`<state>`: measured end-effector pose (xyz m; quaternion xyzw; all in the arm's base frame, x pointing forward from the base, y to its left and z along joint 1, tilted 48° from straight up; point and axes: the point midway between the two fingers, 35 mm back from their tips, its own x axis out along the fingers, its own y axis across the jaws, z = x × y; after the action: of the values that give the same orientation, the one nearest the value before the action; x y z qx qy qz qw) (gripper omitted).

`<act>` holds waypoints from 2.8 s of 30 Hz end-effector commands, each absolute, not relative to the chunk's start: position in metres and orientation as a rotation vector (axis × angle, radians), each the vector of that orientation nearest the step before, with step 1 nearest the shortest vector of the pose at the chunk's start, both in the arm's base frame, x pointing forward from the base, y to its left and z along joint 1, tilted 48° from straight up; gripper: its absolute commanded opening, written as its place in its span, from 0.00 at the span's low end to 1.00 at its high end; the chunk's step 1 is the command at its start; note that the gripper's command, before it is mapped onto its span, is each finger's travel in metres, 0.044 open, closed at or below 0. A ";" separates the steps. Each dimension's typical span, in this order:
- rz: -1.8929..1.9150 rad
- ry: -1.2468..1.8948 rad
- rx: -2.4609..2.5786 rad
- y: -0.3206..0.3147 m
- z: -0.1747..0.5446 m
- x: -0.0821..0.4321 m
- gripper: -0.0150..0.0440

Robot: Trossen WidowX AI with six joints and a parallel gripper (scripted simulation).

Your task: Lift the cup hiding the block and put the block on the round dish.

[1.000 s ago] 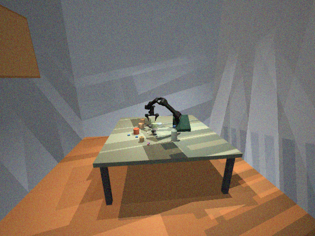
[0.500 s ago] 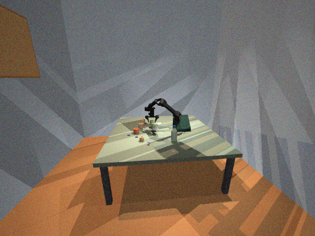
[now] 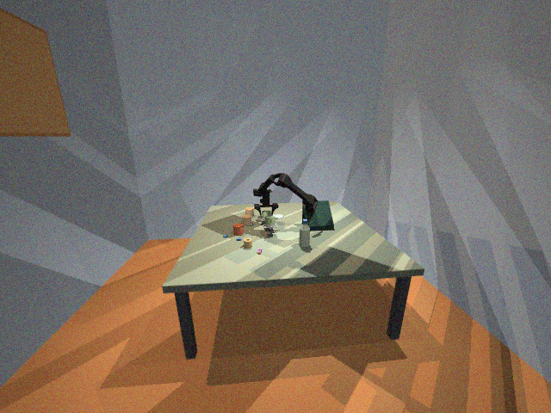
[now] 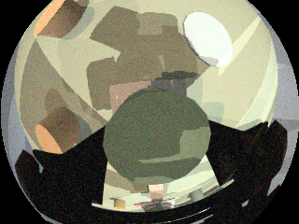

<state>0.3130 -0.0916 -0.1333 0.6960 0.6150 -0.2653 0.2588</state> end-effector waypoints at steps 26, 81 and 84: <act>-0.724 1.671 1.894 -0.099 -0.128 0.313 0.25; -0.731 1.667 1.891 -0.151 -0.083 0.310 0.25; -0.731 1.667 1.891 -0.154 -0.080 0.309 0.25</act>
<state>0.3093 -0.1456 -0.0847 0.6977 0.6167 -0.2673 0.2479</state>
